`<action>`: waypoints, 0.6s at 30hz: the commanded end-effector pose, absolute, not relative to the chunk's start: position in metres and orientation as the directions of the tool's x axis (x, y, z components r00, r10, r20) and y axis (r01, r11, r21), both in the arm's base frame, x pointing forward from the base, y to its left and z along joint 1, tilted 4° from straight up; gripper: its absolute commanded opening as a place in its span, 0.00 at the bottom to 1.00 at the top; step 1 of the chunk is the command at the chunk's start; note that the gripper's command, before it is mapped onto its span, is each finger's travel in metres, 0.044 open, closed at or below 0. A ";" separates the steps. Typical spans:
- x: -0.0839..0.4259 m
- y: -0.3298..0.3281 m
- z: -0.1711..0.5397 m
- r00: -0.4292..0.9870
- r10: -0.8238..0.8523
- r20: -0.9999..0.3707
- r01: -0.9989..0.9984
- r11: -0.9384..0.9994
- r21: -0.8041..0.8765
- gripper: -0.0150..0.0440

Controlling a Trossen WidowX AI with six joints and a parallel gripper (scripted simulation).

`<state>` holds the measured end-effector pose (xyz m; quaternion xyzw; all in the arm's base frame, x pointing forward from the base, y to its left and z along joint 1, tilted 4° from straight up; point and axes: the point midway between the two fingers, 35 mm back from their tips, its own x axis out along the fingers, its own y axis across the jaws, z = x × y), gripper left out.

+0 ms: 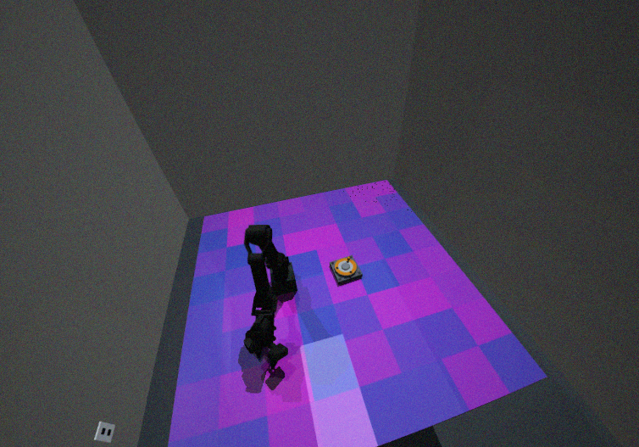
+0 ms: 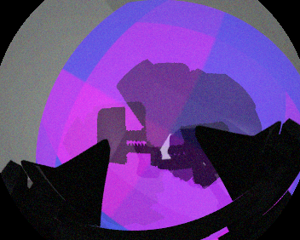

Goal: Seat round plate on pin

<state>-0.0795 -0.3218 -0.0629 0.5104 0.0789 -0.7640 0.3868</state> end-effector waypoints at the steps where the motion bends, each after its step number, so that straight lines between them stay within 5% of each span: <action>1: -0.080 -0.325 -0.060 -0.182 -0.521 -0.834 0.672 -0.685 0.281 0.89; 9: -0.061 -0.362 -0.023 -0.151 -0.619 -0.771 0.746 -0.583 0.322 0.53; 15: 0.038 -0.368 -0.018 0.017 -0.578 -0.816 0.901 -0.345 0.263 0.26; 18: 0.069 -0.363 -0.017 0.067 -0.554 -0.830 0.935 -0.255 0.245 0.25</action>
